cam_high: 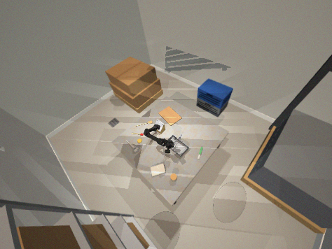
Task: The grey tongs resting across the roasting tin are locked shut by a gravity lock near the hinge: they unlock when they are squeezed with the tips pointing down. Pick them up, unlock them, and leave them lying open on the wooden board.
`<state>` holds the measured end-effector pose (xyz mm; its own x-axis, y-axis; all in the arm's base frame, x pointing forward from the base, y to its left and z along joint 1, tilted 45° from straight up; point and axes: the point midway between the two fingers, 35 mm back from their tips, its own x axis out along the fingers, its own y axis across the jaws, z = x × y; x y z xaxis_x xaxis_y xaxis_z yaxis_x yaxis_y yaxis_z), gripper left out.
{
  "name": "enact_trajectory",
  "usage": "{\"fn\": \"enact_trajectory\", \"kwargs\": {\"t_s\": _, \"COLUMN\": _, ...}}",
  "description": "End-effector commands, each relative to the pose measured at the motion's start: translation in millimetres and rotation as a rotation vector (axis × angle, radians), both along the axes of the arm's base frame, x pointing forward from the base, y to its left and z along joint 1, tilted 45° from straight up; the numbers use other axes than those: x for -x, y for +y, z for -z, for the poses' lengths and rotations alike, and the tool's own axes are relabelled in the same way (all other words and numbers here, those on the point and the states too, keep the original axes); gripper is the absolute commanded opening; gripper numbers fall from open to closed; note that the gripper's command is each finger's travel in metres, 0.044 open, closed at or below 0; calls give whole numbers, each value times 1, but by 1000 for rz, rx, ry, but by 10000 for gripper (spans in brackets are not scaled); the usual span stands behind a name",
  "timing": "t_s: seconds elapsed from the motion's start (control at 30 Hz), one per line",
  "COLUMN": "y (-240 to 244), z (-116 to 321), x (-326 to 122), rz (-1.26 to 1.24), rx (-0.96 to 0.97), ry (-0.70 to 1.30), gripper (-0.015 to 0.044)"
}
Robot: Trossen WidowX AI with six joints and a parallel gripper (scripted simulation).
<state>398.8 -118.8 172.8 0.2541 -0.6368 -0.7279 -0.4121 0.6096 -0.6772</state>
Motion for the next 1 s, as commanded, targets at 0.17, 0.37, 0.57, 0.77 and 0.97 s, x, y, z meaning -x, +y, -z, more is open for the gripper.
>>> {"fn": "enact_trajectory", "kwargs": {"t_s": 0.17, "y": 61, "z": 88, "x": 33, "rz": -449, "rx": 126, "ry": 714, "gripper": 440}}
{"fn": "enact_trajectory", "kwargs": {"t_s": 0.37, "y": 73, "z": 105, "x": 45, "rz": -567, "rx": 158, "ry": 906, "gripper": 440}}
{"fn": "enact_trajectory", "kwargs": {"t_s": 0.57, "y": 73, "z": 105, "x": 45, "rz": -567, "rx": 158, "ry": 906, "gripper": 440}}
{"fn": "enact_trajectory", "kwargs": {"t_s": 0.77, "y": 73, "z": 106, "x": 35, "rz": -561, "rx": 153, "ry": 906, "gripper": 440}}
{"fn": "enact_trajectory", "kwargs": {"t_s": 0.97, "y": 73, "z": 106, "x": 35, "rz": -561, "rx": 153, "ry": 906, "gripper": 440}}
